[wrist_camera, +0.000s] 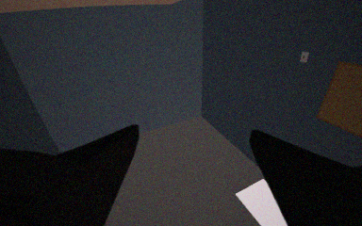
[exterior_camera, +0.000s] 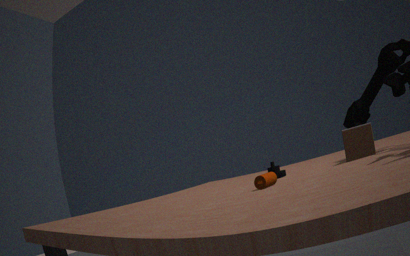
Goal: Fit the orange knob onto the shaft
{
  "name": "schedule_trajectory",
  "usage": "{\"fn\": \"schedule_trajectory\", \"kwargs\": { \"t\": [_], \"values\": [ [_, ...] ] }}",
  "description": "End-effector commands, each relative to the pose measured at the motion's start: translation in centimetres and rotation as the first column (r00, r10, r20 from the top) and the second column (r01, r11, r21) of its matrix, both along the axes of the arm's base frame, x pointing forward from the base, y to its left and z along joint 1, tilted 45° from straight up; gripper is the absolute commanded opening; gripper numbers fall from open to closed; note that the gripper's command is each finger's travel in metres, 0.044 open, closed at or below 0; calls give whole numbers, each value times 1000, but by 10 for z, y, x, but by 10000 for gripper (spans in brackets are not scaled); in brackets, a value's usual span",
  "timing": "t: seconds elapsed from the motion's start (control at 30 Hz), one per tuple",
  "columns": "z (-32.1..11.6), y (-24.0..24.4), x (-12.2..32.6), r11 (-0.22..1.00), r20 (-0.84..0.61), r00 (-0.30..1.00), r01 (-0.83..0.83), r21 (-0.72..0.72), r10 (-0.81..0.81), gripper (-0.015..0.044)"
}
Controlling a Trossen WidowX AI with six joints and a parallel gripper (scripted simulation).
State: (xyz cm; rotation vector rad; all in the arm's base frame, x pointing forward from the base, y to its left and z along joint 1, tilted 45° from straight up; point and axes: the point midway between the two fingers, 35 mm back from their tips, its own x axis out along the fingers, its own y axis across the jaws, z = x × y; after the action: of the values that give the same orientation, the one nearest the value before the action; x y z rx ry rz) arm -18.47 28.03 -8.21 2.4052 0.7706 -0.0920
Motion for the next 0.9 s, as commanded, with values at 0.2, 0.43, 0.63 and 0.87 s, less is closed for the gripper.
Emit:
{"fn": "schedule_trajectory", "kwargs": {
  "t": [0.2,0.43,0.63,0.87],
  "values": [
    [-6,22,59,964,-72,963,262,44,-258,440],
    [-14,44,149,749,-239,749,654,109,-618,440],
    [-16,51,221,457,-379,481,876,158,-791,440],
    [-16,31,318,-1,-516,101,981,193,-851,440]
  ]
}}
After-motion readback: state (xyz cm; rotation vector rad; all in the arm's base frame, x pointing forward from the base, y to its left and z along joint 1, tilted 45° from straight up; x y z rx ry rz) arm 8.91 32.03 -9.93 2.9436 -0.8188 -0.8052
